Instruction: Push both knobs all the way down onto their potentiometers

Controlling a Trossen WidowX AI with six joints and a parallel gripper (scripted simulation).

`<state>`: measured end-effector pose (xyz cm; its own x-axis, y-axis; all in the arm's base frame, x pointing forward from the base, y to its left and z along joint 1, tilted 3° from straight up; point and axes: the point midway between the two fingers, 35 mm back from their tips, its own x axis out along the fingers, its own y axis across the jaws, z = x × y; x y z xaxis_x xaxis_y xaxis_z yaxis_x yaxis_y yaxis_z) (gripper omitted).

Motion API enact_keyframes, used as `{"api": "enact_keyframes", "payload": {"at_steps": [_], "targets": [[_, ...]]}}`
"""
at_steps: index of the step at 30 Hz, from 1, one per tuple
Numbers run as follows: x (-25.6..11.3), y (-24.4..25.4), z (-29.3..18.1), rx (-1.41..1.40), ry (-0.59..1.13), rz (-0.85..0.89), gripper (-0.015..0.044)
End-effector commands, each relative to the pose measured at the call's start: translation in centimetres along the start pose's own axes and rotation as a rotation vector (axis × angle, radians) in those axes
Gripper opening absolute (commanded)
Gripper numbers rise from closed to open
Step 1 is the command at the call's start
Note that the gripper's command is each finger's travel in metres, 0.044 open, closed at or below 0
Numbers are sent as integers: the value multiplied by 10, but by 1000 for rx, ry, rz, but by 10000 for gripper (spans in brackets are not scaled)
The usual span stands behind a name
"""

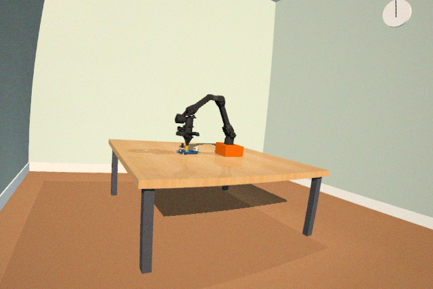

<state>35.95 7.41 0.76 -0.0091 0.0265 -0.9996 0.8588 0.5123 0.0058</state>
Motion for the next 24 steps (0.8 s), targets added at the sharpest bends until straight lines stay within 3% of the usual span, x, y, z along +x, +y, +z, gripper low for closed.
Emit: {"api": "enact_keyframes", "payload": {"at_steps": [1,21,24], "targets": [[6,1,-1,-1,5,1,0],[-18,1,0,-1,5,1,0],[-13,0,0,1,2,-5,79]]}}
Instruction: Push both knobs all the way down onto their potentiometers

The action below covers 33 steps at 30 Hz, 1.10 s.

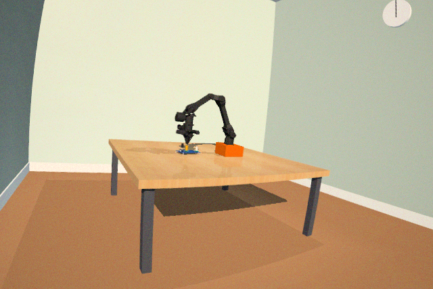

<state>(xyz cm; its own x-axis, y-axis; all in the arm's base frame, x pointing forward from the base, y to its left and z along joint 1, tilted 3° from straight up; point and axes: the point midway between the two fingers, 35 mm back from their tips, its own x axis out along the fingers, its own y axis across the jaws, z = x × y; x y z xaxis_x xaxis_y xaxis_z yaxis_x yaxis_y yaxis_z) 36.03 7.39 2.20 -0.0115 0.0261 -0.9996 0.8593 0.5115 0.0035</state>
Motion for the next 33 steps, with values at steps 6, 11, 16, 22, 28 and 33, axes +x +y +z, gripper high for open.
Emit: {"api": "enact_keyframes", "payload": {"at_steps": [6,11,16,22,28,33], "targets": [[1,0,-1,-5,1,-1,184],[-16,6,-8,-127,4,45,53],[-18,6,-5,-282,1,43,0],[-20,6,-1,-490,-4,40,0],[-22,6,2,-698,-8,37,0],[-23,6,6,-871,-11,35,0]]}}
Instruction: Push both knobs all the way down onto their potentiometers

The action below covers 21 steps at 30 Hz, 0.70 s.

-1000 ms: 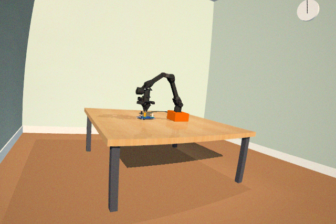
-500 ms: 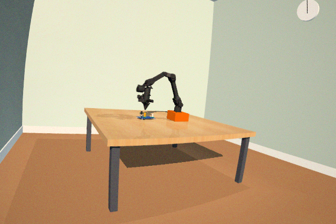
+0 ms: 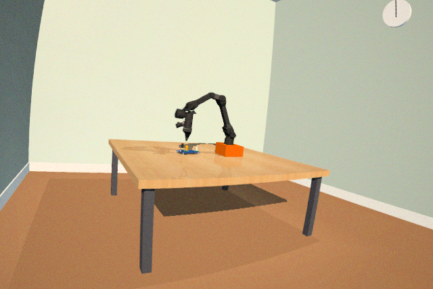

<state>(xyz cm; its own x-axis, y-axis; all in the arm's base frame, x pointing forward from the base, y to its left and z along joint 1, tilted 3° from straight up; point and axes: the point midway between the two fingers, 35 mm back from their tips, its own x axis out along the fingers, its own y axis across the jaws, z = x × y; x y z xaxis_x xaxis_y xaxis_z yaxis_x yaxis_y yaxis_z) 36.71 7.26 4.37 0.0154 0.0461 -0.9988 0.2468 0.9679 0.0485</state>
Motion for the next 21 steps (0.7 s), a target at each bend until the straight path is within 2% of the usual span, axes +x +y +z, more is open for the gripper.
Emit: {"api": "enact_keyframes", "payload": {"at_steps": [1,21], "targets": [[-2,-1,2,-121,0,1,0],[-9,-11,11,-815,7,-4,0]]}}
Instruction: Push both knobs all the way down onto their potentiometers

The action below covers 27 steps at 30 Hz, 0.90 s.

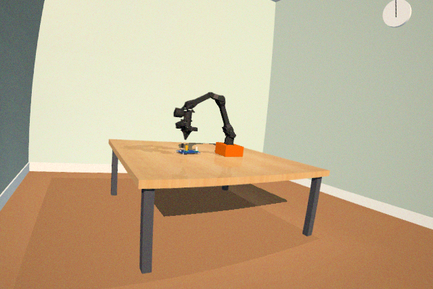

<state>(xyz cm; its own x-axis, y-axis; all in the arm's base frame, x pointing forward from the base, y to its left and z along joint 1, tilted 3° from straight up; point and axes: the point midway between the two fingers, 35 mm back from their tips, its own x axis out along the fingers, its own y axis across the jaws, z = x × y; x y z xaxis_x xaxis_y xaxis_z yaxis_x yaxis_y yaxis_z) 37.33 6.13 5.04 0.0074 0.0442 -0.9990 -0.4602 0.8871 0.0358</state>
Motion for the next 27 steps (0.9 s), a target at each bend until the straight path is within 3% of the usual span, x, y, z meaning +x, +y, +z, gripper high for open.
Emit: {"api": "enact_keyframes", "payload": {"at_steps": [1,27], "targets": [[-2,-3,0,-122,1,-4,0],[-11,-19,-1,-1025,15,2,0]]}}
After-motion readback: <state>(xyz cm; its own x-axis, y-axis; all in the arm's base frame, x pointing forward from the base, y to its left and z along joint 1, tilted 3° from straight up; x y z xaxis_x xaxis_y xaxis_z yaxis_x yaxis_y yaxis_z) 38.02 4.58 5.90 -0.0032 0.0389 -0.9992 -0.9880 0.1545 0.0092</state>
